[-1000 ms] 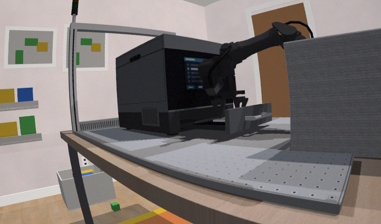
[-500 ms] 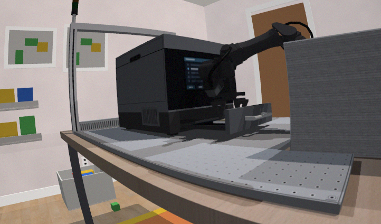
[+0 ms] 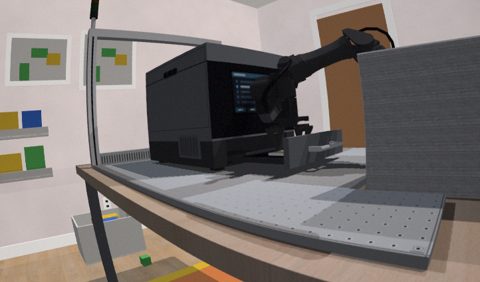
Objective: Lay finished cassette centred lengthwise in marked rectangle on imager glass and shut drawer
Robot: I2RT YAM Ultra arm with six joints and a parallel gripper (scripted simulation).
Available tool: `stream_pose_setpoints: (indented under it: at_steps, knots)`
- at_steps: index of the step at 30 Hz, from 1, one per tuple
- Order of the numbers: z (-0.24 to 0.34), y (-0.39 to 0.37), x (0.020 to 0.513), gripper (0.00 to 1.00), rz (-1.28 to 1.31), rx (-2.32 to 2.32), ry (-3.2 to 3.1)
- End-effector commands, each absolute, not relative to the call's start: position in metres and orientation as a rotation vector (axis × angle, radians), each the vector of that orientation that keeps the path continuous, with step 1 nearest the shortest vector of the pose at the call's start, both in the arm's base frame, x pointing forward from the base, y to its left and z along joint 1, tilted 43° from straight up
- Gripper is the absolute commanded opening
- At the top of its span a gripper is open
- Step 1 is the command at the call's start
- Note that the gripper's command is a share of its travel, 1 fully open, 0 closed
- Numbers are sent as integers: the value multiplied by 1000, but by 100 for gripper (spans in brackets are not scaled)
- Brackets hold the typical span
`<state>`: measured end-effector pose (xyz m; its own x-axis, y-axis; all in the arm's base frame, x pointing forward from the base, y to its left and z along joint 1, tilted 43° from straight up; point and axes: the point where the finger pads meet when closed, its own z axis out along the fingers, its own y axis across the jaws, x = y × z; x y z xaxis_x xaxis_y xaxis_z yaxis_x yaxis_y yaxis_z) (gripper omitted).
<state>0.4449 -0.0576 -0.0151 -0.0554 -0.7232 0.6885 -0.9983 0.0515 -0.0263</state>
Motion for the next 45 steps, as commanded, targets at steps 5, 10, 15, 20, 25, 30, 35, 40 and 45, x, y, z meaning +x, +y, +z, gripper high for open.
stream_pose_setpoints:
  at_steps: [5, 10, 15, 20, 25, 30, 35, 40, 45]
  knots:
    - [-12, -52, 448, 91, 726, 1738, -1830]
    - [-12, -52, 448, 91, 726, 1738, -1830]
    - [-12, -52, 448, 91, 726, 1738, -1830]
    - [-12, -52, 448, 91, 726, 1738, -1830]
    - [-16, -48, 446, 91, 706, 1752, -1804]
    - [-9, -46, 448, 91, 751, 1770, -1825]
    - [-13, -45, 454, 91, 738, 1769, -1811]
    - [-10, -44, 462, 91, 787, 1782, -1831]
    - [-5, -46, 456, 91, 807, 1787, -1813]
